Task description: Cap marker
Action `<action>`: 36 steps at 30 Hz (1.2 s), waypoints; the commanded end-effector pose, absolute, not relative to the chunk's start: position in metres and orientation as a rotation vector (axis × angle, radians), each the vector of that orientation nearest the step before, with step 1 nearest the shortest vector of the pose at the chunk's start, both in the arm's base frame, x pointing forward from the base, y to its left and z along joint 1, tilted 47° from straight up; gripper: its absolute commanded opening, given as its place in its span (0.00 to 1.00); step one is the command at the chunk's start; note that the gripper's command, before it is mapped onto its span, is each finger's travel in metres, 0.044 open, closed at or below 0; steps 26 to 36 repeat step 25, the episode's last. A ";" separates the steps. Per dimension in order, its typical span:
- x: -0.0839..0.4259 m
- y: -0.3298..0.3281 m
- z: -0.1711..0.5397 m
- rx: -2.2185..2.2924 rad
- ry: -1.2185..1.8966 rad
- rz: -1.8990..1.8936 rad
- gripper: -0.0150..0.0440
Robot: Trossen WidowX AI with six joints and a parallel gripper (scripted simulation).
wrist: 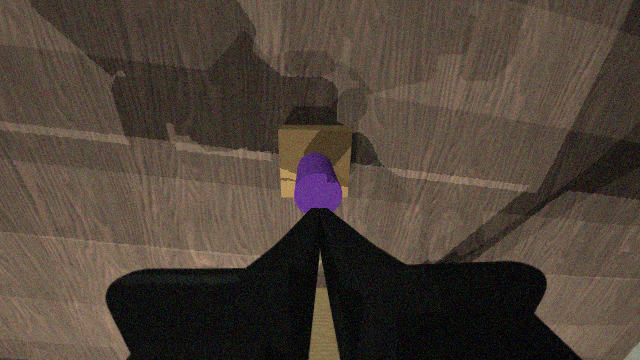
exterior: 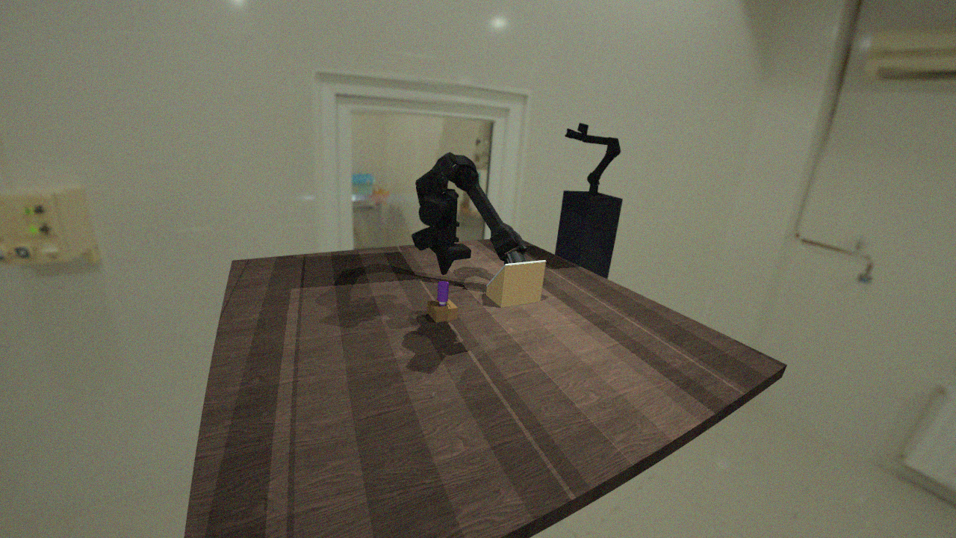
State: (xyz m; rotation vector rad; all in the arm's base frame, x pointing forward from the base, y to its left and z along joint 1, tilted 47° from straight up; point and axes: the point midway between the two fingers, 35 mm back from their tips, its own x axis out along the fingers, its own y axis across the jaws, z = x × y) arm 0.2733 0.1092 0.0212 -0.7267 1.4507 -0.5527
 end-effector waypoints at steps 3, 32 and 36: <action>0.268 0.154 0.062 -0.716 1.433 -0.537 0.25; 0.267 0.156 0.063 -0.716 1.433 -0.537 1.00; 0.267 0.156 0.063 -0.716 1.433 -0.537 1.00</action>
